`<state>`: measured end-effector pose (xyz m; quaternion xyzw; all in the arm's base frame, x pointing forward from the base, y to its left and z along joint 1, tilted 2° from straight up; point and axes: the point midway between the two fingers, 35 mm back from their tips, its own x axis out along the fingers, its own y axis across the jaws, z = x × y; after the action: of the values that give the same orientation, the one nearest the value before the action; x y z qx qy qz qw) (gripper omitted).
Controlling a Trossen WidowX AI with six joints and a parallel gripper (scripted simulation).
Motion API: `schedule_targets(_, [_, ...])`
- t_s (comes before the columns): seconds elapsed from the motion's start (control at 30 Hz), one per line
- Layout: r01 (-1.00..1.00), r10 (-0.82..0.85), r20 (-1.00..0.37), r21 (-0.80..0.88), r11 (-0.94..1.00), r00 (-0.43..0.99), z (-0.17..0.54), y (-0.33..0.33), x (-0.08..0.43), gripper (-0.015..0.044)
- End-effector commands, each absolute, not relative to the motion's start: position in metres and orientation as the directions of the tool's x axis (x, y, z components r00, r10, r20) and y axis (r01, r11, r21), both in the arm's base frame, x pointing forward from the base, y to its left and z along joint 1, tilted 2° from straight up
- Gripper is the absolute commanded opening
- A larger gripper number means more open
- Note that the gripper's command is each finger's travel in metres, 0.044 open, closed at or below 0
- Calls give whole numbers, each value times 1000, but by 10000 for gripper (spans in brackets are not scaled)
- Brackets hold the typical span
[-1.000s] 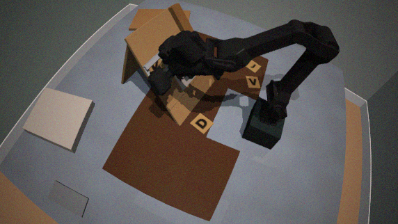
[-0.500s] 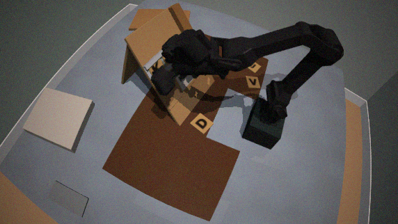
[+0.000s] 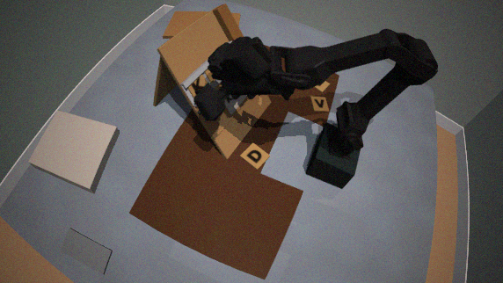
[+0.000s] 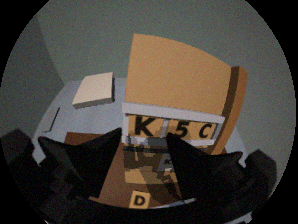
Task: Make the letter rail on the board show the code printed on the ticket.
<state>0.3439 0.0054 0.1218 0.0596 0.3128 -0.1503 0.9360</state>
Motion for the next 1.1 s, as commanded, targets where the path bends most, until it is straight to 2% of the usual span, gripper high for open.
schedule_targets(0.0, [323,-246,-604,20,946,758,124,6,341,295])
schedule_targets(0.6, [323,-246,-605,20,946,757,133,9,330,295])
schedule_targets(0.97, [318,-243,-604,18,948,759,132,9,332,6])
schedule_targets(1.07, [318,-243,-604,18,948,759,132,9,332,0])
